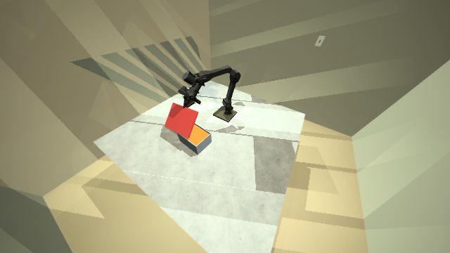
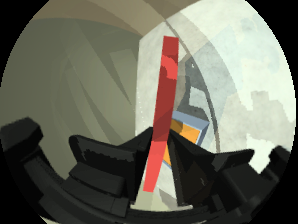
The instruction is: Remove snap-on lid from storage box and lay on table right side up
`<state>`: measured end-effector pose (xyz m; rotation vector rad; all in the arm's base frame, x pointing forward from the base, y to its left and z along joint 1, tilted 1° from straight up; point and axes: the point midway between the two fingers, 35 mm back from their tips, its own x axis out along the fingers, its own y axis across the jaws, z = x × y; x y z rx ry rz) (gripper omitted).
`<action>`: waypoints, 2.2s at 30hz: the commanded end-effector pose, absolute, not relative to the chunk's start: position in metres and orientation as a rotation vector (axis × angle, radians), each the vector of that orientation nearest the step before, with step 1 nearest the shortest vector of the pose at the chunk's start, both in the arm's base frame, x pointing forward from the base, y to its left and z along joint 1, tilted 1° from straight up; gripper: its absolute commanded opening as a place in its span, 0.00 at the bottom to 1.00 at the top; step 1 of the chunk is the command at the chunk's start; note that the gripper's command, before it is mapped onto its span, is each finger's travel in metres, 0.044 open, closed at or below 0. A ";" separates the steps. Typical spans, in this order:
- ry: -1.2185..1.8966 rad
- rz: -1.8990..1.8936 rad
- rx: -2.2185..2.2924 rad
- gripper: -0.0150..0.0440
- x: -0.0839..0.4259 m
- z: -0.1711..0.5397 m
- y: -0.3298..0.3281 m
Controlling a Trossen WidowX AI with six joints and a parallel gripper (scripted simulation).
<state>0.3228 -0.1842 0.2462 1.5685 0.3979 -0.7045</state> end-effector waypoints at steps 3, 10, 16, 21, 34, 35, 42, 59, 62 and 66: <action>0.391 -0.692 1.564 0.25 0.321 0.251 -0.196; 0.390 -0.692 1.563 0.25 0.316 0.251 -0.209; 0.390 -0.693 1.561 0.25 0.313 0.251 -0.221; 0.390 -0.693 1.560 0.25 0.310 0.251 -0.230; 0.390 -0.694 1.558 0.25 0.302 0.251 -0.255; 0.390 -0.694 1.558 0.25 0.302 0.251 -0.257; 0.390 -0.695 1.556 0.25 0.298 0.252 -0.270; 0.390 -0.696 1.553 0.25 0.287 0.252 -0.302; 0.389 -0.696 1.553 0.25 0.286 0.252 -0.308; 0.389 -0.697 1.552 0.25 0.283 0.252 -0.315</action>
